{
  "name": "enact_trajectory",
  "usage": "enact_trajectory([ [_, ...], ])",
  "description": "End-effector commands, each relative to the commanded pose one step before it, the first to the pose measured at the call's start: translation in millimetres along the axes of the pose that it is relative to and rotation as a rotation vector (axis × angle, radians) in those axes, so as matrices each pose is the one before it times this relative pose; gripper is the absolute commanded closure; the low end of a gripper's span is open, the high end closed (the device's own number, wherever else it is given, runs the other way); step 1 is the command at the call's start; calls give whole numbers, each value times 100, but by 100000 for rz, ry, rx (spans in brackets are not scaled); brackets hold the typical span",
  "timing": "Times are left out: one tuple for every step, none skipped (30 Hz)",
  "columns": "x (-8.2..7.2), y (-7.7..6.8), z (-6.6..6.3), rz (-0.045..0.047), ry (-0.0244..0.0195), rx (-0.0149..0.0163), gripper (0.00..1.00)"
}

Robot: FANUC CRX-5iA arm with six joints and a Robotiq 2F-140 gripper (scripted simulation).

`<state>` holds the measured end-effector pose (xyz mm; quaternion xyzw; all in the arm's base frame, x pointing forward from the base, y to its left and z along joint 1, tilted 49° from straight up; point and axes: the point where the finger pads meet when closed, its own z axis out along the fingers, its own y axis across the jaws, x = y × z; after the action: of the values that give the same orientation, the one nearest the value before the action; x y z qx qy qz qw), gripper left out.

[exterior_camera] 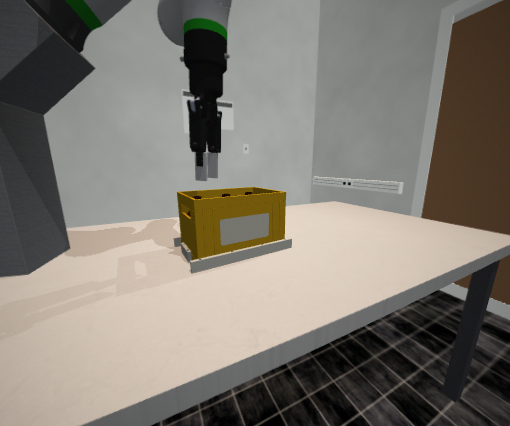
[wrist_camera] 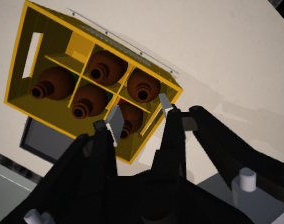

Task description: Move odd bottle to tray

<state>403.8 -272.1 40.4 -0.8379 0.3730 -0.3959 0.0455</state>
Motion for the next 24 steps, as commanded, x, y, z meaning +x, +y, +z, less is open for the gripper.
enact_trajectory([
  [33,0,485,-158,6549,-4600,56],
  [2,1,130,-1,1,-2,56],
  [1,1,132,0,0,0,56],
  [0,1,133,1,-1,1,56],
  [0,0,0,0,0,0,56],
  [0,0,0,0,0,0,56],
  [0,1,136,0,0,0,56],
  [1,1,138,-1,1,-1,56],
  [0,1,138,0,0,0,56],
  [-1,1,137,1,-1,2,56],
  [2,1,139,-1,1,-1,56],
  [1,1,137,0,0,0,56],
  [0,1,135,1,-1,1,56],
  [0,1,132,1,0,1,56],
  [2,1,131,-1,1,-1,56],
  [1,1,126,0,0,0,56],
  [0,1,121,1,-1,1,56],
  [0,1,117,0,0,0,56],
  [1,1,113,-1,1,-1,56],
  [1,1,106,0,0,0,56],
  [0,1,99,0,0,0,56],
  [0,0,0,0,0,0,56],
  [0,0,0,0,0,0,56],
  [0,1,91,1,-1,1,56],
])
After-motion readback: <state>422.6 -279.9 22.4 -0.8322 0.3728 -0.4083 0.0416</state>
